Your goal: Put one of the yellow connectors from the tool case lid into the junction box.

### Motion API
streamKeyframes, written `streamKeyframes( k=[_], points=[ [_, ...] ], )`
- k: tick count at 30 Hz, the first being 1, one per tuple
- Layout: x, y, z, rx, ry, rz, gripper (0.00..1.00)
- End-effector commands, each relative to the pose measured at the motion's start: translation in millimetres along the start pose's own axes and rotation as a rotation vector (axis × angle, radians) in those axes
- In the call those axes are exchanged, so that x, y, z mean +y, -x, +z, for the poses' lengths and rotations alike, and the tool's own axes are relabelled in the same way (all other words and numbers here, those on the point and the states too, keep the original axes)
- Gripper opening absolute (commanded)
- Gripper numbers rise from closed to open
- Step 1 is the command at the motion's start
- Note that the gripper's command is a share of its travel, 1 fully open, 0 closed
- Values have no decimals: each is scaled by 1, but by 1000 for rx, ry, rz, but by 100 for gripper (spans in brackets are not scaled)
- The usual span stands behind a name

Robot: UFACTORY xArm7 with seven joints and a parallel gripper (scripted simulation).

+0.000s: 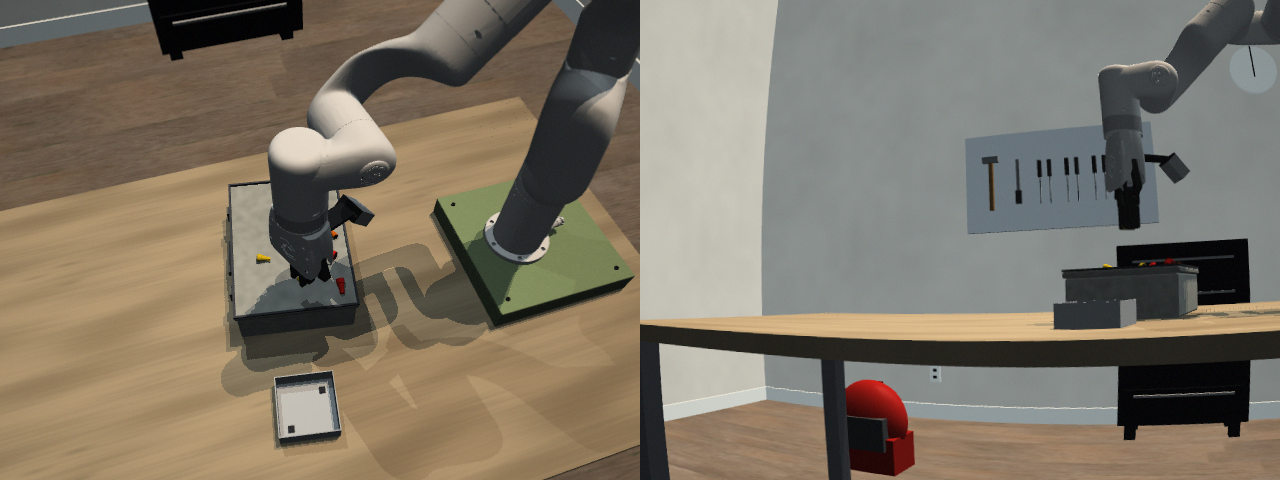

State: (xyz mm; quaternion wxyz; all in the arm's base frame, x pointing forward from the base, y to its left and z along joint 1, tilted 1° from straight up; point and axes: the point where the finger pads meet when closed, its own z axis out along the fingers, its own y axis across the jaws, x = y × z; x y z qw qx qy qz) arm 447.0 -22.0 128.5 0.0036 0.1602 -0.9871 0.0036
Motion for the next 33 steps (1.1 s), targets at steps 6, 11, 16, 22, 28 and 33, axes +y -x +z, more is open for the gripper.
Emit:
streamKeyframes(
  k=[6, 11, 16, 22, 28, 33],
  points=[
    [52, 55, 1, 10, -6, 3, 2],
    [74, 76, 1, 10, -6, 3, 2],
    [96, 97, 2, 10, -6, 3, 2],
    [115, 116, 2, 10, -6, 3, 2],
    [123, 123, 2, 10, -6, 3, 2],
    [129, 129, 2, 10, -6, 3, 2]
  ],
)
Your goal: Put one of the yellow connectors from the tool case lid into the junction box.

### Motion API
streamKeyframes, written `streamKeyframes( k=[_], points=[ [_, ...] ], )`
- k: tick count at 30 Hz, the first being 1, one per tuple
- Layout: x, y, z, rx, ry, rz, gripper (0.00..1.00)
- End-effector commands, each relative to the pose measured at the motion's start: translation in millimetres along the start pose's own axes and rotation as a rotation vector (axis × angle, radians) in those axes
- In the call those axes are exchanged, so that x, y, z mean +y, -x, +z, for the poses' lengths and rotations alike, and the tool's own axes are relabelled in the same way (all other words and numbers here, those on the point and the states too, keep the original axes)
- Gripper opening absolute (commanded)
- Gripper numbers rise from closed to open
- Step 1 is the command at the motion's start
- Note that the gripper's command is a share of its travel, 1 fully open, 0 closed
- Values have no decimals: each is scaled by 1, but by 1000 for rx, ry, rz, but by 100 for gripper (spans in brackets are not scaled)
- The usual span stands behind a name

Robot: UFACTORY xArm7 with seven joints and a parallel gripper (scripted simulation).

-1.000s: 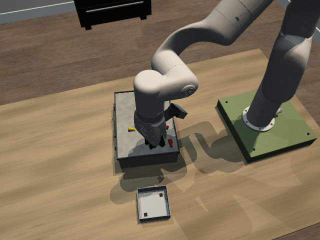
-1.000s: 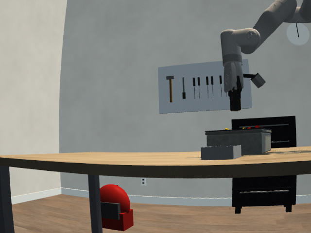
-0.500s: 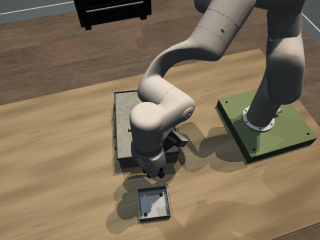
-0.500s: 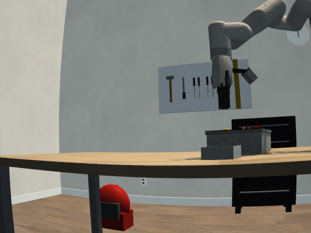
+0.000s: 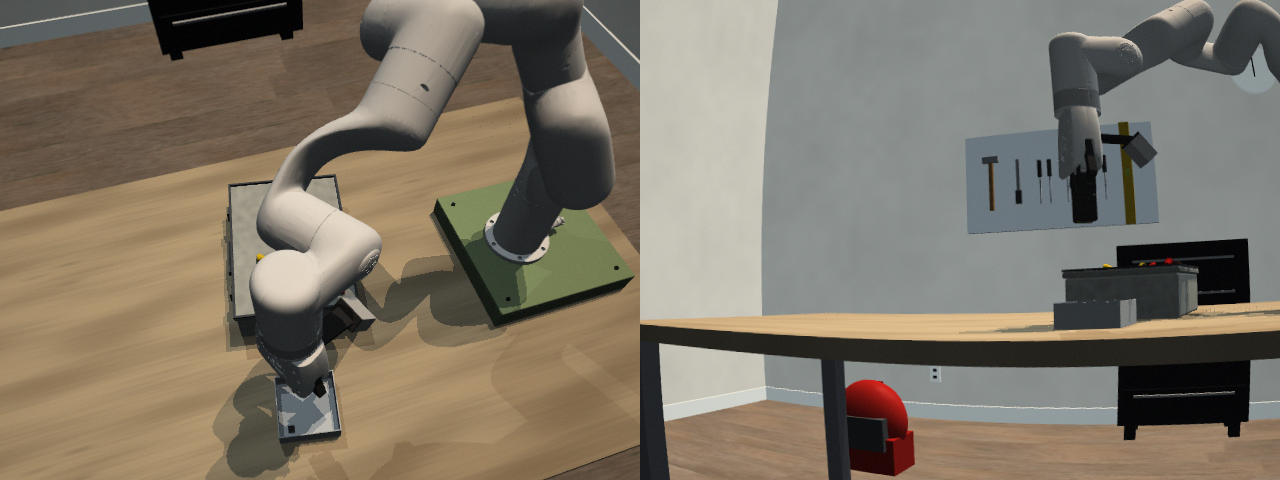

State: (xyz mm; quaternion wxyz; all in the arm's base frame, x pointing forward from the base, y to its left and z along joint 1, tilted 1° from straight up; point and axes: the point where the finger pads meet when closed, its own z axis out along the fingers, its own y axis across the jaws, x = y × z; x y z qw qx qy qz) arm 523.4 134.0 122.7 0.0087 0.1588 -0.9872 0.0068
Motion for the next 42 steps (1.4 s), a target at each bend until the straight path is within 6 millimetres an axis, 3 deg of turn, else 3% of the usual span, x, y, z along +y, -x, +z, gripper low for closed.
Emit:
streamKeyframes(
  k=[1, 17, 25, 37, 40, 42],
  points=[
    [6, 7, -2, -1, -2, 0, 2],
    [6, 8, -2, -1, -2, 0, 2],
    [6, 8, 15, -1, -2, 0, 2],
    [6, 8, 117, -1, -2, 0, 2],
    [6, 8, 135, -1, -2, 0, 2],
    [6, 8, 135, -1, -2, 0, 2]
  ],
)
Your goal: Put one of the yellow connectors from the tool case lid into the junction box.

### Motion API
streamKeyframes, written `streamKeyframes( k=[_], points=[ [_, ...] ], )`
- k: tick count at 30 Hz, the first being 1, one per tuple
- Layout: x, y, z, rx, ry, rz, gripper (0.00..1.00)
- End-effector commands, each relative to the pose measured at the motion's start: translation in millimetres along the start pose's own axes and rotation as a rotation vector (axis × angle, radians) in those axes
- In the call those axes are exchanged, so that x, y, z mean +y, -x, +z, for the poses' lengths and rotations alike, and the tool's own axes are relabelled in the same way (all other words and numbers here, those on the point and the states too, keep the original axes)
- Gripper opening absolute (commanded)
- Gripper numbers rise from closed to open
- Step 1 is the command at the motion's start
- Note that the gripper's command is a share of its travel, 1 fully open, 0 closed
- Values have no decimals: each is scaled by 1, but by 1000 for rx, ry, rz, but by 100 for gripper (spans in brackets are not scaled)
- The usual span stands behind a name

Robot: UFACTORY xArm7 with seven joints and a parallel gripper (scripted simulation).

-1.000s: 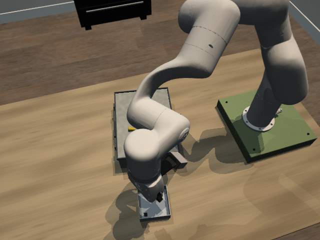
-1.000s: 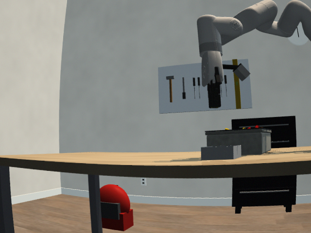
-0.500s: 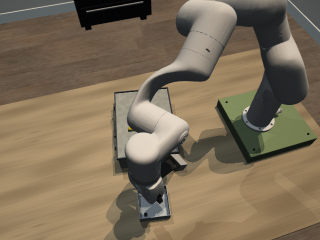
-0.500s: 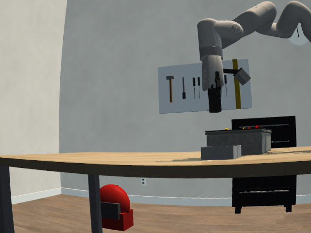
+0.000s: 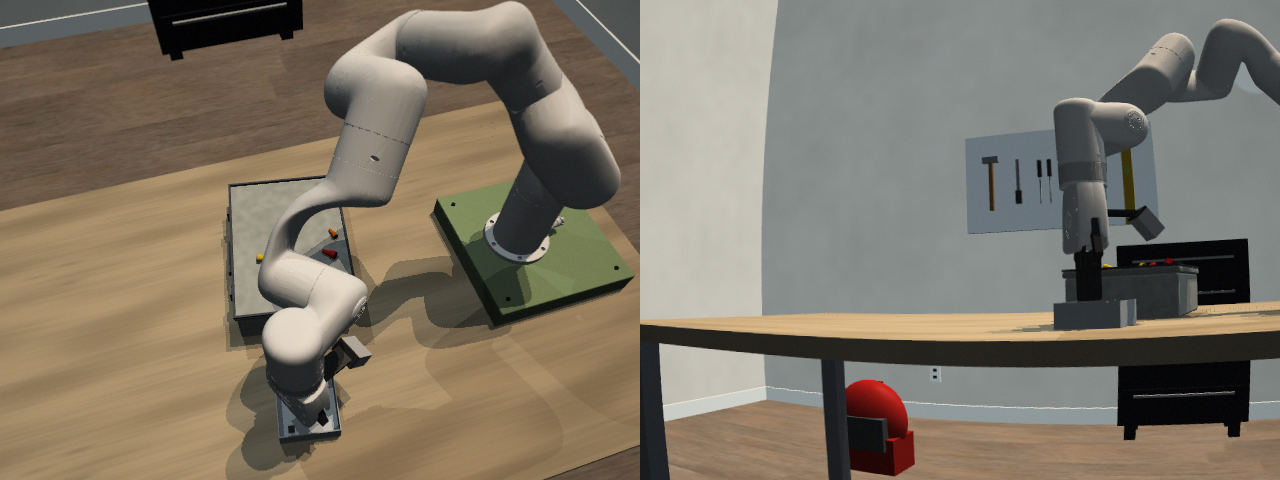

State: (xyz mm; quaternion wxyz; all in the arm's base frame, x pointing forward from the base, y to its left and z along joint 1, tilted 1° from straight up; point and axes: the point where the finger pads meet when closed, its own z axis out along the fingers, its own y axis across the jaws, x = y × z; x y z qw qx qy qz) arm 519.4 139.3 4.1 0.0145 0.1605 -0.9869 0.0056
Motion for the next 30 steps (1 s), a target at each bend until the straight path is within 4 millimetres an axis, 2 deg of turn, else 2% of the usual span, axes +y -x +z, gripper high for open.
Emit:
streamKeyframes(
  k=[1, 5, 13, 14, 30],
  points=[
    [-1, 8, 21, -12, -6, 3, 2],
    [-1, 8, 29, -12, -6, 3, 2],
    [-1, 8, 29, -12, -6, 3, 2],
    [-1, 8, 29, -12, -6, 3, 29],
    [-1, 8, 29, -12, -6, 3, 29]
  ],
)
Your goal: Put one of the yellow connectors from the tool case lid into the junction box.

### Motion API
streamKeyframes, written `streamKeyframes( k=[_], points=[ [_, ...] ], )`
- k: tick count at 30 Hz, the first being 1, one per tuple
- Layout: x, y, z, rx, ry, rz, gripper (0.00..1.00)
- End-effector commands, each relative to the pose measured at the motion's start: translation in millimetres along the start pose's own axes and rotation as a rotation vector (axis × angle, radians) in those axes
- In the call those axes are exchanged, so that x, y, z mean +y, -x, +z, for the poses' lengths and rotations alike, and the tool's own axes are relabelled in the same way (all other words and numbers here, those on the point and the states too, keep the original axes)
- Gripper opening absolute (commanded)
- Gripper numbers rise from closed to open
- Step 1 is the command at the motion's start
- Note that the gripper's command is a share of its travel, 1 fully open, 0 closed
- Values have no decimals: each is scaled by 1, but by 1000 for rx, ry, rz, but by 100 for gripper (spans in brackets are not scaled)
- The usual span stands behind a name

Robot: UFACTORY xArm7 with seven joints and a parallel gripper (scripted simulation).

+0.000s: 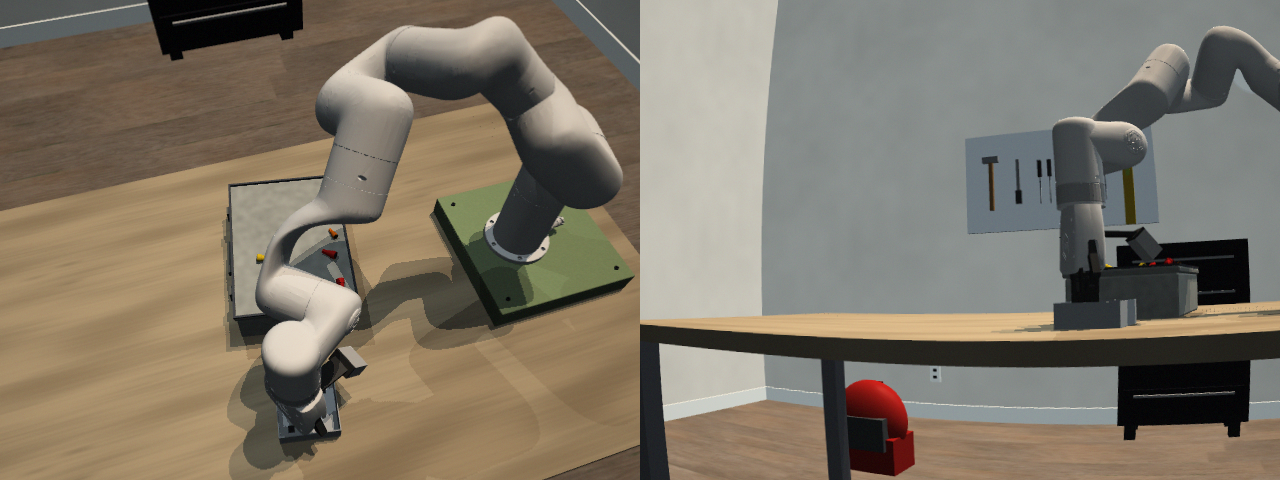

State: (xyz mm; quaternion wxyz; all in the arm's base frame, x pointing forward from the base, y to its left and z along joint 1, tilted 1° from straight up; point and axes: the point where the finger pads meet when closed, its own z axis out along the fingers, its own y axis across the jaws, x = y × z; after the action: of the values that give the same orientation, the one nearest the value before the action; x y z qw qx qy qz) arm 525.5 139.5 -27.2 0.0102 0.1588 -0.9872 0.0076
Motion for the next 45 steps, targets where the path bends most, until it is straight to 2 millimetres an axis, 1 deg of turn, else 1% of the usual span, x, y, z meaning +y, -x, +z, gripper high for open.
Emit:
streamKeyframes(
  k=[1, 38, 40, 41, 42, 45],
  points=[
    [0, 2, -2, -5, 0, 0, 29],
    [0, 2, -4, -5, 0, 0, 29],
    [0, 2, -13, -5, 0, 0, 29],
    [0, 2, -21, -5, 0, 0, 29],
    [0, 2, -33, -5, 0, 0, 29],
    [0, 1, -75, -5, 0, 0, 29]
  ],
)
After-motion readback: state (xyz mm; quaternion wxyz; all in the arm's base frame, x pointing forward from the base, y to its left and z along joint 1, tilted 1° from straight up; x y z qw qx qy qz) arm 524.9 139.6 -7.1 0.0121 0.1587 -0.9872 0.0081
